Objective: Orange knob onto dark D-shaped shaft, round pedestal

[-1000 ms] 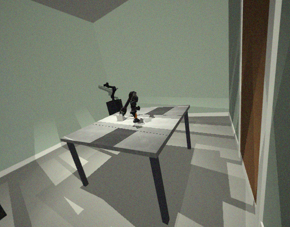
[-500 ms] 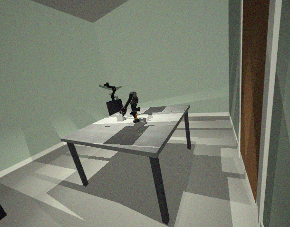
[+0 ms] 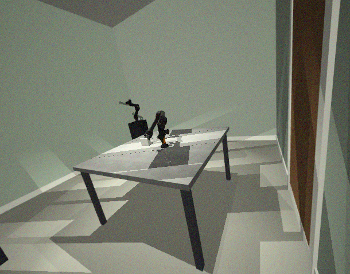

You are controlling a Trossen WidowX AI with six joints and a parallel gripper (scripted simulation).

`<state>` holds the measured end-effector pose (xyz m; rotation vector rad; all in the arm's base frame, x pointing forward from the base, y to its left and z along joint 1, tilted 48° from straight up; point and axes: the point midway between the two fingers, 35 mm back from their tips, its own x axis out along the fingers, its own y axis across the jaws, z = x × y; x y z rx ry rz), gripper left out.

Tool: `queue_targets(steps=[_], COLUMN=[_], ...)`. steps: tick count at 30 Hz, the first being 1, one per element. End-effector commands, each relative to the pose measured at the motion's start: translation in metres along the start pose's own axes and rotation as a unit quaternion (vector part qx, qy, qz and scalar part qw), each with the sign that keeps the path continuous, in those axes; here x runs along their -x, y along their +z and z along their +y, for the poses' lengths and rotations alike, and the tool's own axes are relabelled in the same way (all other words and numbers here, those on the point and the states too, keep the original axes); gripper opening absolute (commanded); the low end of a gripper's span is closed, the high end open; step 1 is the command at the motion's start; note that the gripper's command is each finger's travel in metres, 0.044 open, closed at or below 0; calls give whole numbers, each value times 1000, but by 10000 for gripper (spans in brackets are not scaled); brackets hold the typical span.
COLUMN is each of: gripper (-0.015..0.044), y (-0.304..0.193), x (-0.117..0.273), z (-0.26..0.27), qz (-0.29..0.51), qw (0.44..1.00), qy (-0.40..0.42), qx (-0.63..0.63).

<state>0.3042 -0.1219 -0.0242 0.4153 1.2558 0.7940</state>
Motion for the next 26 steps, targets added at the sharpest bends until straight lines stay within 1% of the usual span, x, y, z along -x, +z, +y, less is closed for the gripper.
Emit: queue_targets(steps=[1, 3, 9, 11, 15, 17, 26], gripper=[394, 440, 440, 440, 440, 440, 440], y=[0, 0, 0, 2, 0, -2, 1], x=[0, 0, 3, 21, 77, 95, 97], z=[0, 0, 0, -3, -3, -1, -3], qz=[0, 0, 0, -3, -10, -12, -13], qw=[1000, 1000, 1000, 1000, 999, 998, 998], qy=[0, 0, -1, -3, -3, -1, -2], qx=[1, 1, -1, -13, -47, -57, -58])
